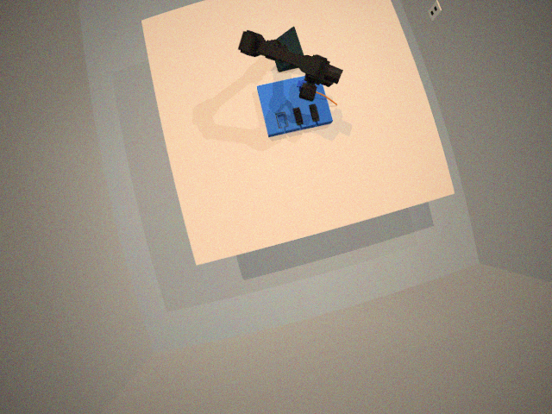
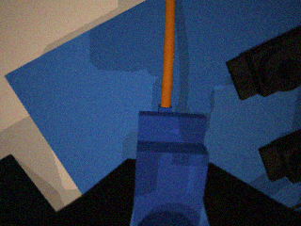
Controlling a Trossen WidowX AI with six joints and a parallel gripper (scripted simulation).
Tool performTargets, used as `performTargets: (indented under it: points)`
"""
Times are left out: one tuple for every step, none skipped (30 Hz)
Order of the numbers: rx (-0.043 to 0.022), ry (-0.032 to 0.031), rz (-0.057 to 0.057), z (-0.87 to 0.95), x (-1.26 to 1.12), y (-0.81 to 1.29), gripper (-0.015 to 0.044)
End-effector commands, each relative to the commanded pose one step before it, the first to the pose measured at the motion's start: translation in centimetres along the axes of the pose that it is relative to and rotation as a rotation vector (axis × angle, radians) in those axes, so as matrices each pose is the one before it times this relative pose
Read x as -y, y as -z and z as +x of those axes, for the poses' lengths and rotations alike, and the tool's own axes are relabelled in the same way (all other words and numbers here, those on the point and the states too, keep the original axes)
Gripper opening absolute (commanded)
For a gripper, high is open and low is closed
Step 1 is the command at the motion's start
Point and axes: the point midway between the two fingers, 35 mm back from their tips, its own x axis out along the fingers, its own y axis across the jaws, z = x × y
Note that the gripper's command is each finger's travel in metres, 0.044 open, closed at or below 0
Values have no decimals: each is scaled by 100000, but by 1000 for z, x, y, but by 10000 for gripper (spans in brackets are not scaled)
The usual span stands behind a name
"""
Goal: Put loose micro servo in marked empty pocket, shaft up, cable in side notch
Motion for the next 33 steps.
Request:
performTargets:
  points:
    - [-1, 688, -1118, -137, 469, 42, 0]
    - [-14, 5, -4, 0, 127, 225, 0]
    - [-18, 6, -5, 0, 163, 290, 0]
    - [-22, 8, -6, 0, 199, 354, 0]
    - [-26, 9, -6, 1, 231, 413, 0]
    - [-28, 9, -7, 1, 251, 448, 0]
    - [-29, 10, -7, 1, 256, 459, 0]
    - [-29, 10, -7, 1, 268, 480, 0]
    - [-29, 10, -7, 1, 268, 482, 0]
    - [-29, 10, -7, 1, 268, 481, 0]
    - [-28, 10, -7, 1, 267, 481, 0]
    - [-28, 9, -7, 1, 267, 479, 0]
    - [-27, 9, -7, 1, 265, 478, 0]
    - [-28, 10, -7, 1, 280, 504, 0]
    - [-28, 10, -7, 1, 280, 507, 0]
    - [-27, 10, -6, 1, 279, 505, 0]
    - [-26, 9, -6, 1, 278, 503, 0]
    - [-26, 10, -6, 1, 276, 501, 0]
    - [-25, 9, -6, 1, 274, 498, 0]
    - [-25, 9, -5, 1, 271, 495, 0]
    - [-24, 9, -5, 1, 269, 491, 0]
    - [-33, 13, -2, 3, 261, 495, 0]
    - [-23, 10, -4, 1, 265, 483, 0]
    - [-21, 9, -4, 1, 263, 480, 0]
    - [-31, 13, -1, 2, 258, 489, 0]
    - [-13, 9, -3, -1, 277, 475, 0]
    - [-29, 15, 1, 1, 267, 483, 0]
    - [-35, 16, 4, 2, 204, 388, 0]
    - [-27, 12, 3, 2, 122, 241, 0]
    - [-10, 4, 1, 1, 41, 81, 0]
    - [0, 0, 0, 0, 0, 0, 0]
    - [0, 0, 569, 0, 0, 0, 0]
    - [0, 0, 1101, 0, 0, 0, 0]
